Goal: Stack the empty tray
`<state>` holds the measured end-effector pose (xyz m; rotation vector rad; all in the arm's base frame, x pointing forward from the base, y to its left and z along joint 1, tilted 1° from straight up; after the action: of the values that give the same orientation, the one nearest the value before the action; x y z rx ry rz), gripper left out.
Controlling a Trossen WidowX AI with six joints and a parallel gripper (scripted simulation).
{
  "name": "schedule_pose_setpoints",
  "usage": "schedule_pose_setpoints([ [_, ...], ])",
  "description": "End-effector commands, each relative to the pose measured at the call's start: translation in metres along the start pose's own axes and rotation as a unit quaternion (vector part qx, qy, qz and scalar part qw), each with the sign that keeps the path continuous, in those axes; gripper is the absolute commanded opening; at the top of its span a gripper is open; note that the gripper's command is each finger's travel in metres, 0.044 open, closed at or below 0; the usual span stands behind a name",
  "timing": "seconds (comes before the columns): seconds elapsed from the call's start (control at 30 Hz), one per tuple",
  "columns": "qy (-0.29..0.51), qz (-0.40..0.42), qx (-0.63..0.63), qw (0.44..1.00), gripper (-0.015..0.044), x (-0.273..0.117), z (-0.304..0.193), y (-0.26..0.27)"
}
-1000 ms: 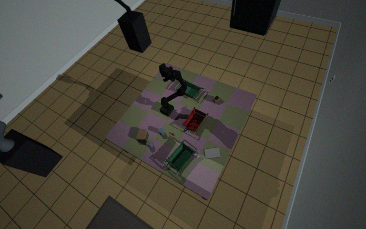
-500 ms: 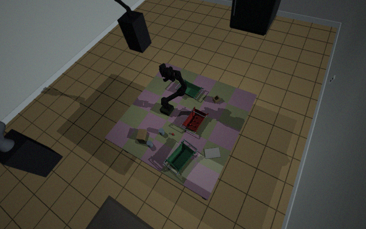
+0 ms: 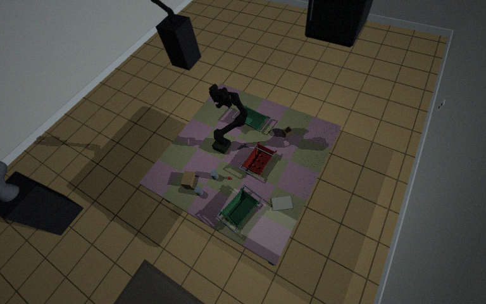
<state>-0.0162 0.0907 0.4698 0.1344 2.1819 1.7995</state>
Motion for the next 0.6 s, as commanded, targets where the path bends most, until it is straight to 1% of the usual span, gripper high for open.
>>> schedule_pose_setpoints([
  [0.0,0.065,-0.037,-0.098,0.992,0.0081,0.027,-0.04,0.0],
  [0.13,0.154,-0.064,-0.217,0.962,0.0081,0.047,-0.09,-0.007],
  [0.27,0.246,-0.077,-0.33,0.908,0.0081,0.054,-0.143,-0.021],
  [0.4,0.335,-0.075,-0.434,0.833,0.0081,0.048,-0.195,-0.042],
  [0.57,0.437,-0.05,-0.547,0.712,0.0081,0.022,-0.252,-0.075],
])
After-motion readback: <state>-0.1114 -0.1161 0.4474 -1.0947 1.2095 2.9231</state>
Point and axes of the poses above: the point midway between the two fingers, 35 mm back from their tips, its own x axis out along the fingers, its own y axis across the jaws, z = x × y, the point moved 4 cm from there along -x, back along the fingers, and after that the axes turned 11 degrees about x, right-handed, at the moved point
